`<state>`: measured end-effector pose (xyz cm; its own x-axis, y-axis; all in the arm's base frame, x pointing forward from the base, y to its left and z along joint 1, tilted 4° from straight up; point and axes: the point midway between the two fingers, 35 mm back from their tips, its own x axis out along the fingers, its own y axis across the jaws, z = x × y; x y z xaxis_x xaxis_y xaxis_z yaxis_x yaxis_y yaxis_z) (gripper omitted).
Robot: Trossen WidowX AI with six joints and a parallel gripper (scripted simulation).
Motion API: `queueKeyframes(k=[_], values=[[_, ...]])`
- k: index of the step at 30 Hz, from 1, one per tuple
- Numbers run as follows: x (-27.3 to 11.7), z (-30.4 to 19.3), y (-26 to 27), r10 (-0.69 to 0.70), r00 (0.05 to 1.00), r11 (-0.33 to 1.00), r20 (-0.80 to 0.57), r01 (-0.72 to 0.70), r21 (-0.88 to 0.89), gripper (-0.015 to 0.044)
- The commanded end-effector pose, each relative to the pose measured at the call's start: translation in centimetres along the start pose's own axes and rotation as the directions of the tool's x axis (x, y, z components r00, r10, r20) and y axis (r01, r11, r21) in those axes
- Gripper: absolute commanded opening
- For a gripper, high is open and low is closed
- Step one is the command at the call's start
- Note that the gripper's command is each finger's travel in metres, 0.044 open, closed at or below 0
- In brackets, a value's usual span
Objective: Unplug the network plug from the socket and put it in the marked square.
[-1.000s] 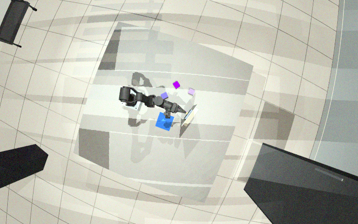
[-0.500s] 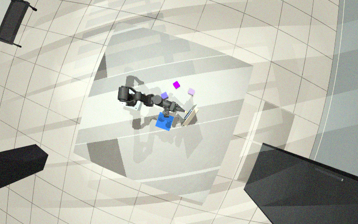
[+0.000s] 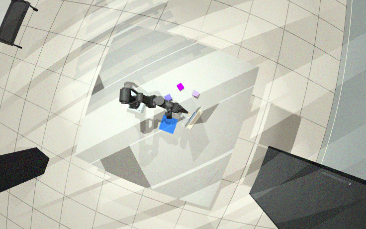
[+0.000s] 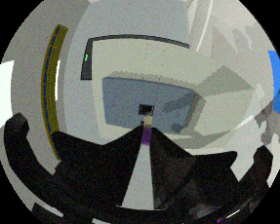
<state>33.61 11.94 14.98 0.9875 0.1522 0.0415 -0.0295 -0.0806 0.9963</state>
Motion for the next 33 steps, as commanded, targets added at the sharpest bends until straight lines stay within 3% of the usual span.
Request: queueKeyframes(k=[1,33], values=[[-0.5,-0.1,0.0,-0.001,1.000,1.000,0.003,0.001,0.001,0.0000],[-2.3,-1.0,-0.1,-0.002,1.000,1.000,0.003,0.002,0.002,0.0000]])
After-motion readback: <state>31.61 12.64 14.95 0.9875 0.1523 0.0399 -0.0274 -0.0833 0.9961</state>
